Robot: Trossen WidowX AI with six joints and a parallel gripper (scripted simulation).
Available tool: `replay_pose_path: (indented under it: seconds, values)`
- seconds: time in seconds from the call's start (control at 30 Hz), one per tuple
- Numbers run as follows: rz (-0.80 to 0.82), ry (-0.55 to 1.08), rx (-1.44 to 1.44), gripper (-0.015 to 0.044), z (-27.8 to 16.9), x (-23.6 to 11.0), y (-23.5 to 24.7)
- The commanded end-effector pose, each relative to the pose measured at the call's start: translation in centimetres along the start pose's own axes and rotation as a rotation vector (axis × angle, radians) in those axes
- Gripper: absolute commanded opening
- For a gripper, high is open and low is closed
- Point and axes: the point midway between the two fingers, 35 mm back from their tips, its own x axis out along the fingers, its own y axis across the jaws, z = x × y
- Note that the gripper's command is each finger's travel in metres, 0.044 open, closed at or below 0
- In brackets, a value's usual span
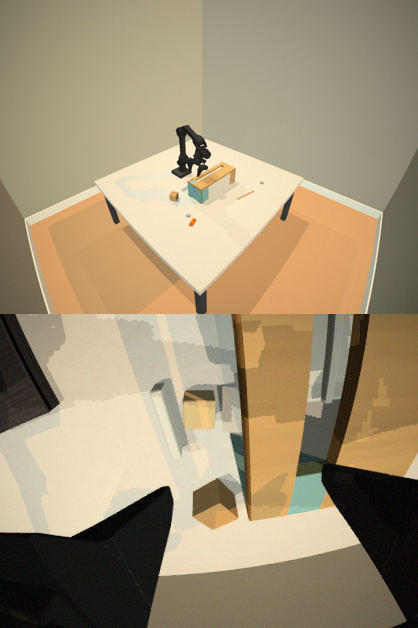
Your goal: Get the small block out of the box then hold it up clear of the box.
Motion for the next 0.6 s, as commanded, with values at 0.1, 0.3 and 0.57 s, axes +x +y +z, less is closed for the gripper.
replay_pose_path:
  seconds: [0.1,0.3,0.57]
  values:
    - [0.001,0.000,0.000,0.0400,0.0,0.1,0.0]
    - [-0.023,-0.044,0.384,0.0285,-0.3,0.1,0.1]
    - [-0.020,-0.162,1.266,0.0285,-1.1,-0.1,0.5]
